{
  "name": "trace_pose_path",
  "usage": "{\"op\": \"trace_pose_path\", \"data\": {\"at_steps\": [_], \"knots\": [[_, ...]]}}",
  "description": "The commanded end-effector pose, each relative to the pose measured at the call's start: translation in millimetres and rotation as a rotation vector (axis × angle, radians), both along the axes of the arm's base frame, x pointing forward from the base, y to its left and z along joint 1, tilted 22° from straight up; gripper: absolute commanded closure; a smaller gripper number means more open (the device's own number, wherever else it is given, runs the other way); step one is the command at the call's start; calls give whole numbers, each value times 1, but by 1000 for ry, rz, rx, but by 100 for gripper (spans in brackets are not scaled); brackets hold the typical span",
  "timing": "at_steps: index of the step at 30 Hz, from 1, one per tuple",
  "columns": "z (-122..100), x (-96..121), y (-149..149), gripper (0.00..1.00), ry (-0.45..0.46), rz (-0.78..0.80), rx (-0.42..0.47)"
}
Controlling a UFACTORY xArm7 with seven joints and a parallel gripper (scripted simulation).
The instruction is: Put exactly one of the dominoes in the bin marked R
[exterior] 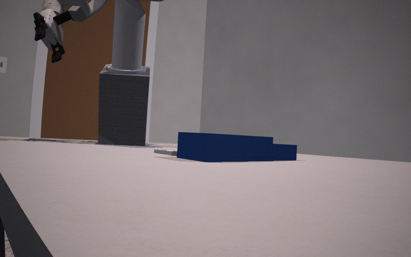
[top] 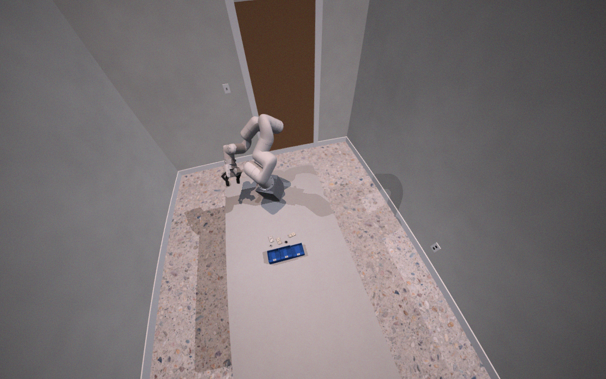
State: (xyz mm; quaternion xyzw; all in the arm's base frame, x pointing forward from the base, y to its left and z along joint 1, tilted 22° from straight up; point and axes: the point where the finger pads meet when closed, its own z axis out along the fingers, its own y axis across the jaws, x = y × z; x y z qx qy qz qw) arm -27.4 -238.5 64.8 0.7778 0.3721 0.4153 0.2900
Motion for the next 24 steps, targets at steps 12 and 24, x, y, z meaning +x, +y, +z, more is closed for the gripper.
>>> {"op": "trace_pose_path", "data": {"at_steps": [12, 24], "knots": [[0, -1, 0, 0, 2, -1, -1], [-49, 18, -8, 93, 2, 0, -1]]}}
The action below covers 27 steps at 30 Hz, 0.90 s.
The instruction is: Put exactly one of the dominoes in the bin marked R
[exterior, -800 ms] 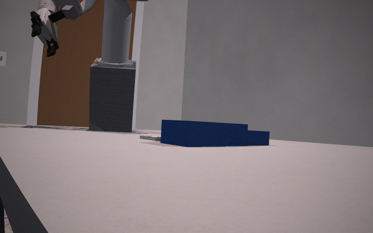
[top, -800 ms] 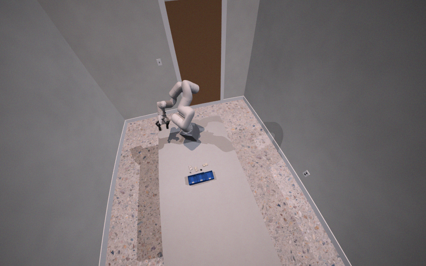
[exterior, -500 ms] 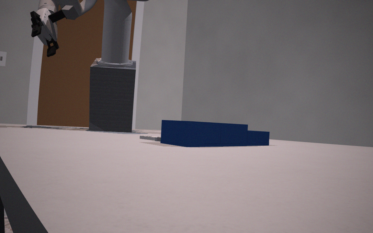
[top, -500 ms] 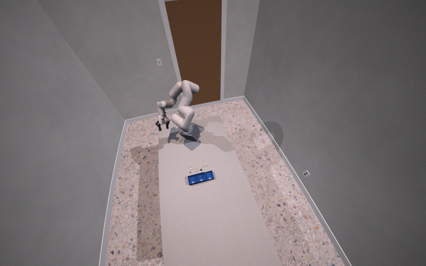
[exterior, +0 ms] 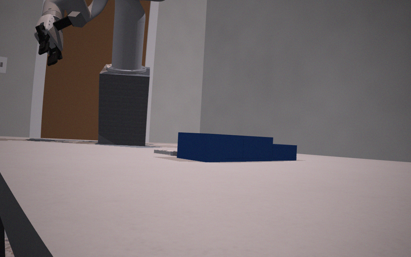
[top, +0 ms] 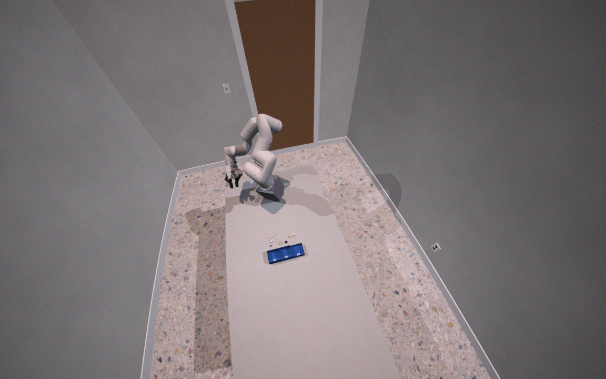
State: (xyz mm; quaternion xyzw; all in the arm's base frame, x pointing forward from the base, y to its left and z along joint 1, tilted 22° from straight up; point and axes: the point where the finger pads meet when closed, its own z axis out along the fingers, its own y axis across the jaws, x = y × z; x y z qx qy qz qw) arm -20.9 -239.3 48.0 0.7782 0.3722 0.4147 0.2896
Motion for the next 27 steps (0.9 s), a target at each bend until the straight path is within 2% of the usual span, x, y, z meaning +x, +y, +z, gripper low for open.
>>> {"op": "trace_pose_path", "data": {"at_steps": [1, 7, 8, 10, 12, 16, 17, 20, 21, 27], "knots": [[-32, 11, -7, 93, 0, 0, -1], [-32, 11, -7, 93, 0, 0, -1], [-31, 18, -2, 93, 27, -32, 26], [-31, 18, -2, 93, 27, -32, 26], [-21, 13, -15, 93, 85, -29, 80], [-13, 10, -24, 93, 85, -29, 80], [-8, 11, -30, 93, 121, -42, 113], [-5, 12, -33, 93, 122, -43, 114], [1, 14, -39, 93, 158, -58, 145], [9, 17, -47, 93, 194, -75, 175]]}}
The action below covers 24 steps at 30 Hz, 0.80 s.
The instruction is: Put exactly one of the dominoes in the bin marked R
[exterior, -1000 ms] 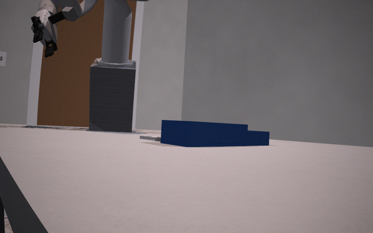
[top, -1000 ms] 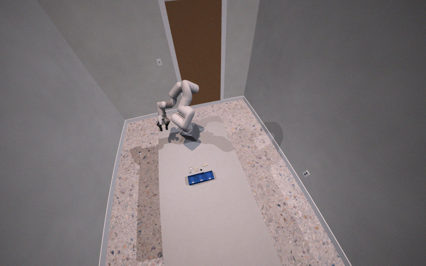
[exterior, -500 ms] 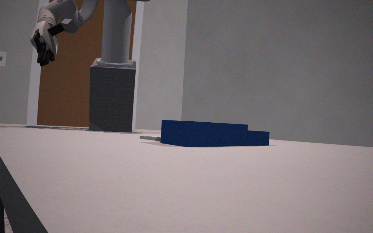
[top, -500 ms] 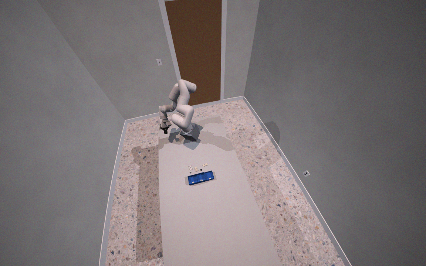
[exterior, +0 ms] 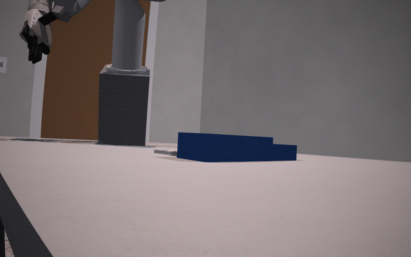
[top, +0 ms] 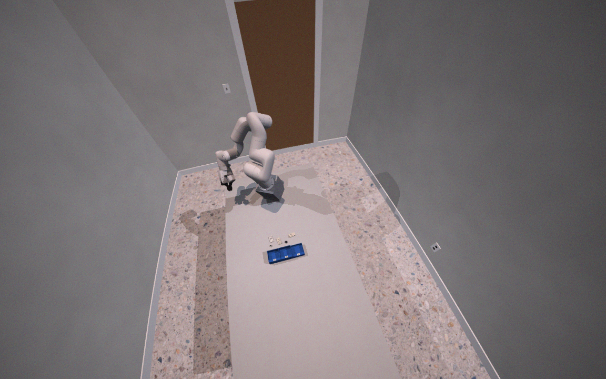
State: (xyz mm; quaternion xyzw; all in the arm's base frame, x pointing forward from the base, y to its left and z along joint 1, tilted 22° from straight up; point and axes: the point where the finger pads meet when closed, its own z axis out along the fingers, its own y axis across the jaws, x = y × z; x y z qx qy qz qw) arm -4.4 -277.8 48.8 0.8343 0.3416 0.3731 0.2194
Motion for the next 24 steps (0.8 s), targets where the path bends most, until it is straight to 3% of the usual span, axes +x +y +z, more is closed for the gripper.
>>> {"op": "trace_pose_path", "data": {"at_steps": [1, 6, 24], "knots": [[11, 2, -11, 93, 48, -19, 38], [26, 12, -24, 93, 117, -57, 88], [64, 53, -49, 93, 239, -144, 158]]}}
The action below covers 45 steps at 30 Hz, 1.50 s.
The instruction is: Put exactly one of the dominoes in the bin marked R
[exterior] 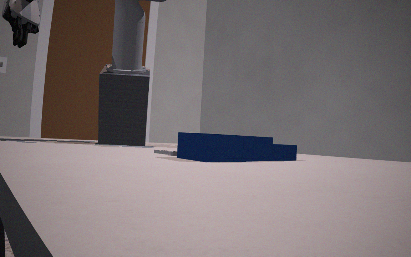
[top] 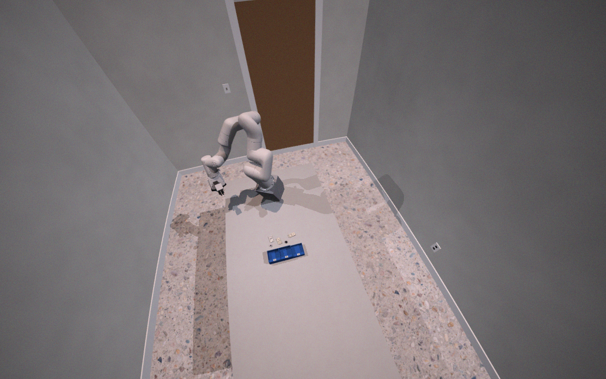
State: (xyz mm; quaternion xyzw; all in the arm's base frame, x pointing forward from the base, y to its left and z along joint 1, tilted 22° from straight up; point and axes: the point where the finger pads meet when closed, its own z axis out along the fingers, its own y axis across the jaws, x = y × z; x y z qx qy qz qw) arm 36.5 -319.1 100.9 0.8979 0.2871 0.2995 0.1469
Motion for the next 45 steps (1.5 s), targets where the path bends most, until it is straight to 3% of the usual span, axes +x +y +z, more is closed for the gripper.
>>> {"op": "trace_pose_path", "data": {"at_steps": [1, 7, 14, 16, 27, 31, 34, 36, 39, 41, 45], "knots": [[12, 12, -8, 93, 44, -30, 18], [28, 37, -13, 93, 96, -76, 39], [36, 51, -14, 93, 119, -99, 46], [43, 66, -14, 93, 141, -122, 52], [53, 89, -12, 93, 178, -167, 60], [61, 113, -7, 93, 194, -189, 63], [61, 113, -7, 93, 194, -189, 63], [66, 129, -2, 93, 207, -211, 65], [66, 130, -2, 93, 207, -211, 65], [70, 145, 4, 93, 219, -232, 66], [72, 154, 8, 93, 229, -252, 66]]}}
